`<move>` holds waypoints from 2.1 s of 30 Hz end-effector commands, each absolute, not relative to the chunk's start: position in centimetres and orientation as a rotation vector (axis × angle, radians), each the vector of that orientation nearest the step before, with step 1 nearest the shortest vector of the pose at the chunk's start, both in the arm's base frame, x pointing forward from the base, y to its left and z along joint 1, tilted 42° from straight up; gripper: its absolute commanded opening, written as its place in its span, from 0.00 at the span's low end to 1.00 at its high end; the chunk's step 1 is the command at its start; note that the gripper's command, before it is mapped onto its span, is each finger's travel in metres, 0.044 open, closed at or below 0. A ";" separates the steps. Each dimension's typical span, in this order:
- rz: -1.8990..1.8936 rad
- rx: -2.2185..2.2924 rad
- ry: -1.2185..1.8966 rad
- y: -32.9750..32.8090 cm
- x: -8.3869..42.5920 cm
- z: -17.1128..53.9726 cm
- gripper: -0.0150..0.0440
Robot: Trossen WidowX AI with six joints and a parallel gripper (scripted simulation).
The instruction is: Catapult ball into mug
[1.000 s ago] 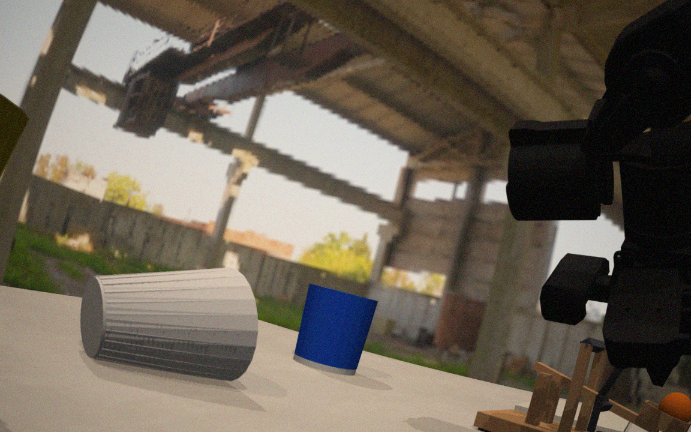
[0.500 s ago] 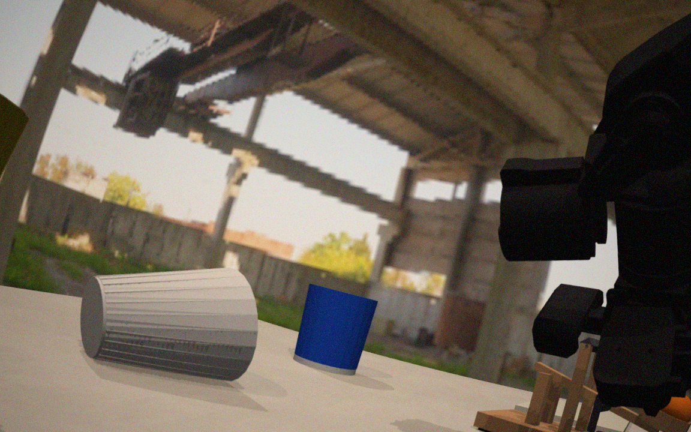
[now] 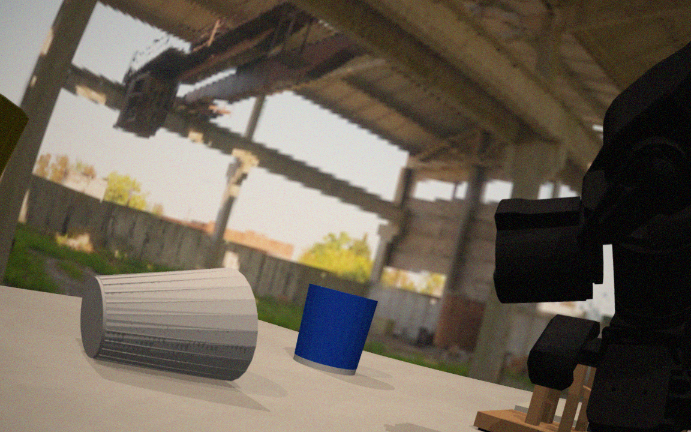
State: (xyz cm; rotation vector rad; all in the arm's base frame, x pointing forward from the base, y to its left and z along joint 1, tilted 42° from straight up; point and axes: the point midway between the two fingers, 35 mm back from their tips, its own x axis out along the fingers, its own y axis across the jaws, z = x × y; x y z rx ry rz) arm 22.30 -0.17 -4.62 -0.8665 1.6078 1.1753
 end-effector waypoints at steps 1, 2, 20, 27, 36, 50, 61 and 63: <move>1.174 -0.858 1.608 0.3 22.2 -5.1 0.25; 1.174 -0.857 1.608 0.9 22.2 -5.7 0.25; 1.142 -0.852 1.599 -2.2 25.5 4.7 0.34; 0.935 -0.700 1.611 -3.5 28.7 4.7 0.65; 0.676 -0.470 1.607 -5.5 33.0 4.6 1.00; 0.307 -0.091 1.551 -9.6 38.9 4.3 1.00; 0.046 0.211 1.467 -13.8 42.7 4.0 1.00; 0.003 0.261 1.449 -14.6 43.3 3.9 1.00</move>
